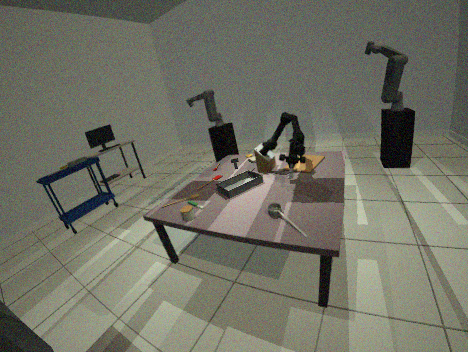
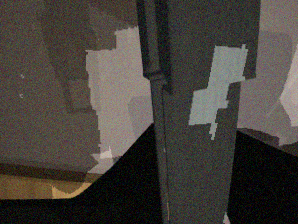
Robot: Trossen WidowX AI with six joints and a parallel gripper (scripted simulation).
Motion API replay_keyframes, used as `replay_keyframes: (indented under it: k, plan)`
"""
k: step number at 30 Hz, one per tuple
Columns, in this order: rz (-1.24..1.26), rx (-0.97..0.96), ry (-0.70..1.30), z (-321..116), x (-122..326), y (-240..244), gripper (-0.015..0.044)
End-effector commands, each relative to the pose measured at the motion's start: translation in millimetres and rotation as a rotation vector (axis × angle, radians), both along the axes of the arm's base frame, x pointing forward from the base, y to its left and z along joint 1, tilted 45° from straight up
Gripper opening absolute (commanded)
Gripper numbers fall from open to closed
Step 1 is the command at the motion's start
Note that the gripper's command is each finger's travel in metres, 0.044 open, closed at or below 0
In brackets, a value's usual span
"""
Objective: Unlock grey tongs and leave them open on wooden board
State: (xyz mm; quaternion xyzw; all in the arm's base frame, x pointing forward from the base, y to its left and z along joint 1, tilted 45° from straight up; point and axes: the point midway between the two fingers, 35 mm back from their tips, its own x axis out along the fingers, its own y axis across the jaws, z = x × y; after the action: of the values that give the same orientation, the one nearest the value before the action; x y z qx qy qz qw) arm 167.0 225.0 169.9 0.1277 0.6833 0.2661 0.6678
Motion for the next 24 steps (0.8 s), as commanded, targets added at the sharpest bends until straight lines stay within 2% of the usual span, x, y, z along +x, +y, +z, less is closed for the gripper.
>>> replay_keyframes:
  k: [1, 24]
  plan:
    - [-0.016, -0.029, 0.0, 1, -10, 6, -0.015]
    - [-0.097, -0.13, -0.013, 5, -81, 37, -0.015]
